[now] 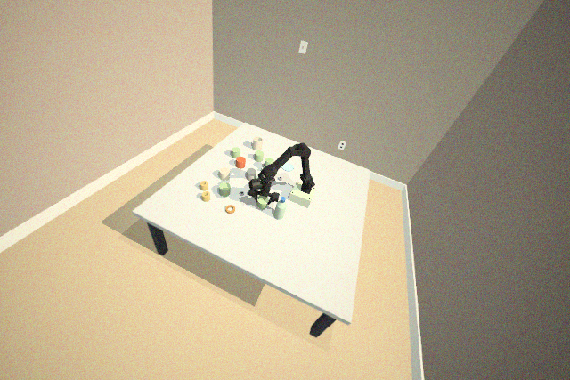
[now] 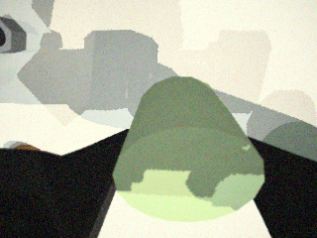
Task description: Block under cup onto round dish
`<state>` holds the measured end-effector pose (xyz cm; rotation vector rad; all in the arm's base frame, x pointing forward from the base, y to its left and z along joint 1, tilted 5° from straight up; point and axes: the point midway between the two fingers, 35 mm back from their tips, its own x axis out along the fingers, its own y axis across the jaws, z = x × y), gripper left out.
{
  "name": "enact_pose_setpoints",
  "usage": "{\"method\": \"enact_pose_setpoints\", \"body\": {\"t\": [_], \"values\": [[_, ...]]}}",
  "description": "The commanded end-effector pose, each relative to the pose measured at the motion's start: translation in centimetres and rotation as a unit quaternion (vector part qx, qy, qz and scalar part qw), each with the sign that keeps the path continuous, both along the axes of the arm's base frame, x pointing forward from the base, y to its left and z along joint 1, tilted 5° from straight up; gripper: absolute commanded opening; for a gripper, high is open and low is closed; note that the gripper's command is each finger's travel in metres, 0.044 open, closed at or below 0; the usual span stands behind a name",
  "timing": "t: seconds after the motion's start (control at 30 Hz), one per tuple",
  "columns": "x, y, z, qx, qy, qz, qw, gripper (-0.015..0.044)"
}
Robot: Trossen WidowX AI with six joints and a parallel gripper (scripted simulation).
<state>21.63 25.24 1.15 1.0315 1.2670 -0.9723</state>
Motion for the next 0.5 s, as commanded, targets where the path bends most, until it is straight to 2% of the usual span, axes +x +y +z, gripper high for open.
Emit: {"method": "enact_pose_setpoints", "body": {"t": [0.0, 0.27, 0.47], "values": [[0.21, -0.46, -1.61, -0.015, -0.005, -0.001, 1.000, 0.0000], [0.25, -0.50, -2.35, -0.015, -0.005, -0.001, 1.000, 0.0000], [0.51, -0.27, -1.72, -0.009, -0.010, -0.002, 1.000, 0.0157]]}}
